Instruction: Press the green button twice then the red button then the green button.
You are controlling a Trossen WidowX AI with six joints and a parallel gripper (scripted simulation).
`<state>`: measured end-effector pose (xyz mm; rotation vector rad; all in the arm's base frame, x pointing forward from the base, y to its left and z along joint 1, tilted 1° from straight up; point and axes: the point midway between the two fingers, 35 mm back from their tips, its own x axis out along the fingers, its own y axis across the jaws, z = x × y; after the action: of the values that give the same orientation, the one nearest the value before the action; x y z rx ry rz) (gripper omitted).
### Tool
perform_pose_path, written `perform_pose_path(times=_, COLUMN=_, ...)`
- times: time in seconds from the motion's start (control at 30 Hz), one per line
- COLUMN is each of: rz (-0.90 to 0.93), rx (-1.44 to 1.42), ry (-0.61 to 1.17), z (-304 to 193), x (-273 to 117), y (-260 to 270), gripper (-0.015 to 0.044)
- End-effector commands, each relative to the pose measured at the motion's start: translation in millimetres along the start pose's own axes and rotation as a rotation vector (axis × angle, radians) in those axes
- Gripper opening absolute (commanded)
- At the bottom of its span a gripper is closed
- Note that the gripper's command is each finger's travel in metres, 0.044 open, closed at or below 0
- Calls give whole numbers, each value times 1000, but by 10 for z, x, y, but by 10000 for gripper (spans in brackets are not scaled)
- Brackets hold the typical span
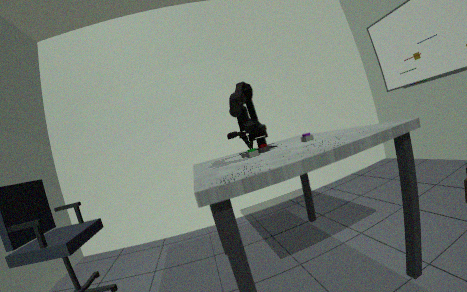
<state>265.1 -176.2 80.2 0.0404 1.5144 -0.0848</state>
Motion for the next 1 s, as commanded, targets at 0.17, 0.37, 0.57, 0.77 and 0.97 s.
perform_pose_path(times=0.17, rz=1, rx=3, ry=11, z=-22, x=60, y=5, gripper=20)
perform_pose_path(times=0.37, rz=1, rx=3, ry=11, z=-22, x=60, y=5, gripper=20)
perform_pose_path(times=0.57, rz=1, rx=3, ry=11, z=-22, x=60, y=5, gripper=20)
perform_pose_path(times=0.77, rz=1, rx=2, ry=9, z=-11, x=-170, y=2, gripper=20)
perform_pose_path(times=0.97, rz=1, rx=3, ry=11, z=-15, x=-293, y=3, gripper=20)
